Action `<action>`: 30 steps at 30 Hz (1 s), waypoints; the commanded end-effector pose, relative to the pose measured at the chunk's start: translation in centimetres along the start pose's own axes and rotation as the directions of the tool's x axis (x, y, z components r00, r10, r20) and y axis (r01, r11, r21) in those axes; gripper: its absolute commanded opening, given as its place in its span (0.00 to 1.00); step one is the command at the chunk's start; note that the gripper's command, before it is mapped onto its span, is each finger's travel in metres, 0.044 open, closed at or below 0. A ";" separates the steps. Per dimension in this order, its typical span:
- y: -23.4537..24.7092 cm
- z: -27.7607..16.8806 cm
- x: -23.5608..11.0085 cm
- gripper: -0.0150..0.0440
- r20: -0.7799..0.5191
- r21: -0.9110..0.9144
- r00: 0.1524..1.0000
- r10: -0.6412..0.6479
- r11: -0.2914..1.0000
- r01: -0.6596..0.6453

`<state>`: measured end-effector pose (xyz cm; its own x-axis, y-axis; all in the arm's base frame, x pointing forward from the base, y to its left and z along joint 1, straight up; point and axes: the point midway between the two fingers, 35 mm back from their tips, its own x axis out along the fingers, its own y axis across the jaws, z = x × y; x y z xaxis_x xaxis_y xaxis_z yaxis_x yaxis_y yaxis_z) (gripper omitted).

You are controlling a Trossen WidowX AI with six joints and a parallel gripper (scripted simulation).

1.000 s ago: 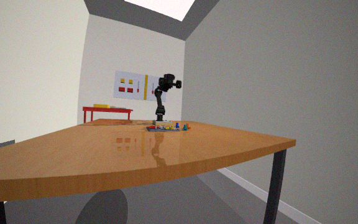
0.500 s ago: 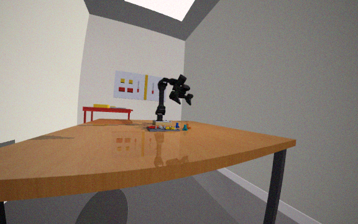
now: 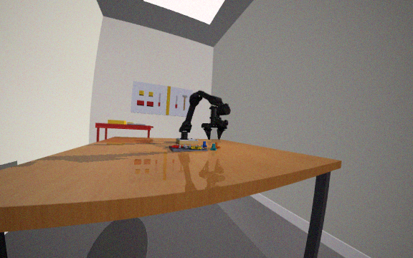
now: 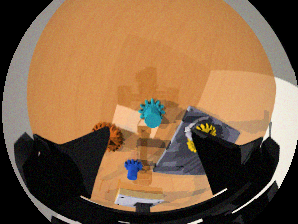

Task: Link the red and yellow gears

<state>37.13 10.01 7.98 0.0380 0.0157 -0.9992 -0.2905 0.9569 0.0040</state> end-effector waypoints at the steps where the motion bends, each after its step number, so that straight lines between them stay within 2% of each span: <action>1: -0.2 0.1 0.0 1.00 -0.009 -0.008 1.000 -0.003 1.000 0.003; 4: -0.2 0.1 1.2 1.00 -0.009 -0.008 1.000 -0.003 1.000 0.003; 30: -0.2 0.1 4.1 1.00 -0.009 -0.008 1.000 -0.003 1.000 0.003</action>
<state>37.51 9.95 4.35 0.0360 0.0151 -0.9992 -0.2927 0.9562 0.0039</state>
